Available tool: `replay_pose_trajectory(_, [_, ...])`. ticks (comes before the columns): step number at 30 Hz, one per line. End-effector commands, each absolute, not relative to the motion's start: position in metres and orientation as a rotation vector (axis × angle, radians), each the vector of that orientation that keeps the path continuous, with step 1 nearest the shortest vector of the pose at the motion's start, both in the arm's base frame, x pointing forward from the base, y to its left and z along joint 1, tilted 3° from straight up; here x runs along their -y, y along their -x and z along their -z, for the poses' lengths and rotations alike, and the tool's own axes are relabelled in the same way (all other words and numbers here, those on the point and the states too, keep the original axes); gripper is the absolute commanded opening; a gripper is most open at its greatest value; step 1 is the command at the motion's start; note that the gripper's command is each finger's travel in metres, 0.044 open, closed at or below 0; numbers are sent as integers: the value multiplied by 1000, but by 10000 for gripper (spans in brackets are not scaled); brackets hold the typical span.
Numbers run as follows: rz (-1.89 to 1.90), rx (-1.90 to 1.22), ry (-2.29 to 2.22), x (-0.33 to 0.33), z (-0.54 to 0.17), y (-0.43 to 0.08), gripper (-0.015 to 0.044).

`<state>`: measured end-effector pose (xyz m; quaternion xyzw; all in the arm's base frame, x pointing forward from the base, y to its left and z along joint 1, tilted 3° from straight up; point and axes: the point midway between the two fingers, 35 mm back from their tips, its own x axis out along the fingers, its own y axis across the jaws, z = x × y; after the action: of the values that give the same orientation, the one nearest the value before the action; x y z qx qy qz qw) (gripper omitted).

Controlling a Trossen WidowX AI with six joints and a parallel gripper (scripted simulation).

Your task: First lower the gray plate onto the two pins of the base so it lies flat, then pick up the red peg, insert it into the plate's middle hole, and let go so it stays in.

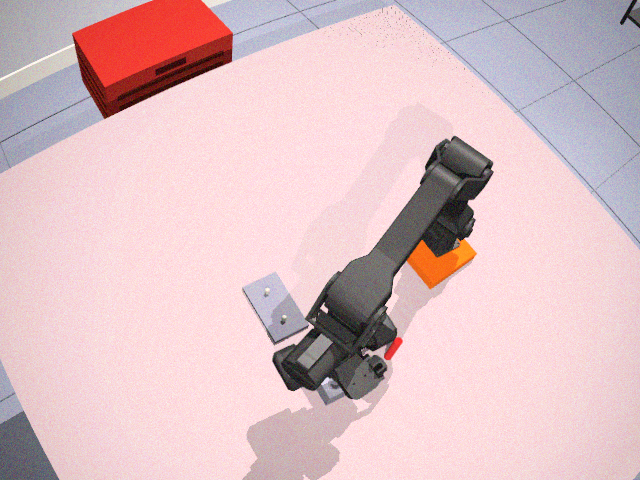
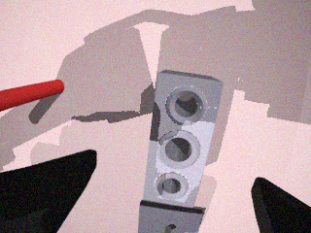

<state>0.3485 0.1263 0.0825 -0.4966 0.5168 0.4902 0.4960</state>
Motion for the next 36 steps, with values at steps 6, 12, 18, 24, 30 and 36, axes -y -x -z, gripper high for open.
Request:
replay_pose_trajectory(6, [-1191,-1243,1204,-127,-69,-349,440])
replay_pose_trajectory(12, [-1191,-1243,1204,-127,-59,-349,440])
replay_pose_trajectory(18, [-1191,-1243,1204,-126,-49,-350,440])
replay_pose_trajectory(24, [-1191,-1243,1204,-126,-39,-349,440])
replay_pose_trajectory(30, [-1191,-1243,1204,-126,-29,-349,440])
replay_pose_trajectory(36, [-1191,-1243,1204,-126,-20,-348,440])
